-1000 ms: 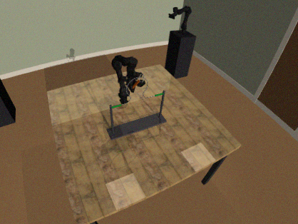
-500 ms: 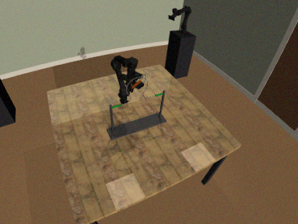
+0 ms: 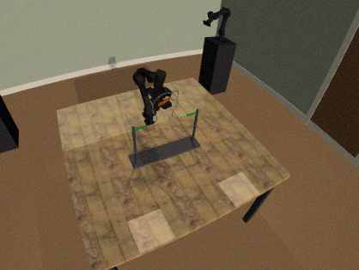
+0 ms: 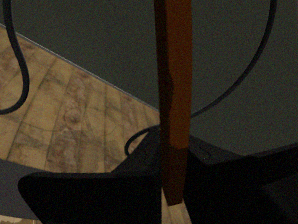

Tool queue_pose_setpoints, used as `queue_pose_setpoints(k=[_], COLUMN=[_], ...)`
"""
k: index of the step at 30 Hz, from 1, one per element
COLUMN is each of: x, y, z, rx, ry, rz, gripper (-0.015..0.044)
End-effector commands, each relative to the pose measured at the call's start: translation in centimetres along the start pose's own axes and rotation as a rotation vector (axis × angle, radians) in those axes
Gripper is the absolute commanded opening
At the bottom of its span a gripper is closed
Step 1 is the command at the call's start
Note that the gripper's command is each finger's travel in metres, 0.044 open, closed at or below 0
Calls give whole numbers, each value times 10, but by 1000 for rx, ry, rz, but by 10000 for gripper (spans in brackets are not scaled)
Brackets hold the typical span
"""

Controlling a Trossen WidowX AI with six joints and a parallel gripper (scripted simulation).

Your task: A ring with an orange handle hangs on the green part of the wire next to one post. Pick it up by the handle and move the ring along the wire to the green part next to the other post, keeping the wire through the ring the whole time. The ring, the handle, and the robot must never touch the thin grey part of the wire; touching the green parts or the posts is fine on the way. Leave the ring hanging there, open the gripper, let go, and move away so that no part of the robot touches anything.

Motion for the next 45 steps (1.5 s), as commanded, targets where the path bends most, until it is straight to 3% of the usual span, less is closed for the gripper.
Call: queue_pose_setpoints(k=[1, 45], x=[-3, 0], y=[1, 6], z=[-2, -4], rx=[-42, -559], ry=[34, 306], rz=[-13, -92], gripper=[-150, -150])
Point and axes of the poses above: the point midway between the two fingers, 35 mm back from their tips, its own x axis out along the fingers, its own z axis across the jaws, y = z × x, the point moved 8 cm from there along -x, back along the fingers, and after that the axes turned 3 degrees about x, right-handed, at the moved point
